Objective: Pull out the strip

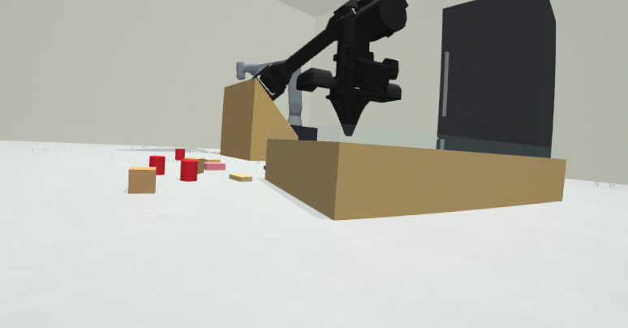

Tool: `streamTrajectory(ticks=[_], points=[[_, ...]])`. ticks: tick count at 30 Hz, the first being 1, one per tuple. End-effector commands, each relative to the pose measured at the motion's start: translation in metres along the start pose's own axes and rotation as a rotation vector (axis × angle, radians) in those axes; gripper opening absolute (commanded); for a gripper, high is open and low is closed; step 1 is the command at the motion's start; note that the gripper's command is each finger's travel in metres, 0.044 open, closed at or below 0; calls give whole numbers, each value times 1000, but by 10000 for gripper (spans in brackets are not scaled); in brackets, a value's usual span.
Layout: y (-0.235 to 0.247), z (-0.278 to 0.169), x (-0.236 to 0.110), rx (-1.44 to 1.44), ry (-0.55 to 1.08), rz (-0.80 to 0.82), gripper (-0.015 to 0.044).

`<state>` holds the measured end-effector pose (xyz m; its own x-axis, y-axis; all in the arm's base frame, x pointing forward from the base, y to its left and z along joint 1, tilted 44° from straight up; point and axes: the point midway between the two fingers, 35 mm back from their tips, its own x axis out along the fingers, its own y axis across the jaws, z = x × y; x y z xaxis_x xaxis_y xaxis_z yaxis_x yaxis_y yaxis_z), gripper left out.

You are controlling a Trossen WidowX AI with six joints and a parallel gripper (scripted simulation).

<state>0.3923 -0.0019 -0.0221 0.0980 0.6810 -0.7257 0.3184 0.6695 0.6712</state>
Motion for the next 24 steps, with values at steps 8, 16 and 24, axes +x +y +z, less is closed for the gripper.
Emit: streamTrajectory(ticks=[8,16,24], points=[[-2,-2,22,10,11,-4,0],[-2,-3,35,10,11,-3,0],[-1,-5,48,10,11,-2,0]])
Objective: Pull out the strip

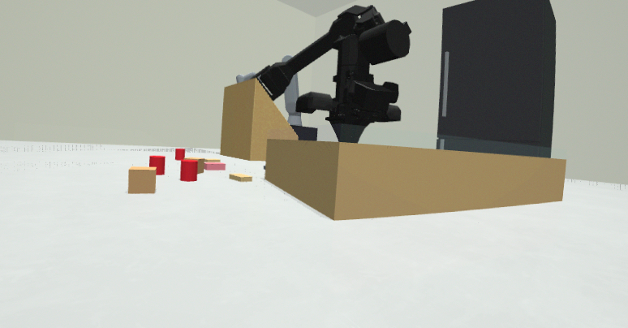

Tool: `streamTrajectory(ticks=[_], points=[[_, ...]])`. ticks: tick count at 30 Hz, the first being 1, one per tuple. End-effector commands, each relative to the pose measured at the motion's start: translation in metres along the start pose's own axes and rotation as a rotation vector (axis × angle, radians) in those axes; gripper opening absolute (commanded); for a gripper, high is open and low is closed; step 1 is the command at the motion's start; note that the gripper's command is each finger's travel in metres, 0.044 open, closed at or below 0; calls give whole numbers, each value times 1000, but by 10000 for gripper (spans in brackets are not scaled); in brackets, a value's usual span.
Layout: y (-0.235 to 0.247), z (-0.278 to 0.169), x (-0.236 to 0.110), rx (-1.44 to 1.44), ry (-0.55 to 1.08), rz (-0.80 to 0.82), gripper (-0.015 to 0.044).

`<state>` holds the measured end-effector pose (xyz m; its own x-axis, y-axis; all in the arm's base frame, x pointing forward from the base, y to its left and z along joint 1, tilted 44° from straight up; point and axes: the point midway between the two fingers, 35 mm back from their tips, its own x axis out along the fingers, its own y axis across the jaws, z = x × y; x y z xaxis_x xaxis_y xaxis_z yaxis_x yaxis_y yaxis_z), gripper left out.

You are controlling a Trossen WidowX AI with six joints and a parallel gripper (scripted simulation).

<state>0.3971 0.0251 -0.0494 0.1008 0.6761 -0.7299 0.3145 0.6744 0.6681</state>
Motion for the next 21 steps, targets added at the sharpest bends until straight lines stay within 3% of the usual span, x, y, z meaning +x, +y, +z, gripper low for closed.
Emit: streamTrajectory(ticks=[1,21], points=[[-2,-6,11,15,16,3,0],[-1,-7,23,15,17,5,0]])
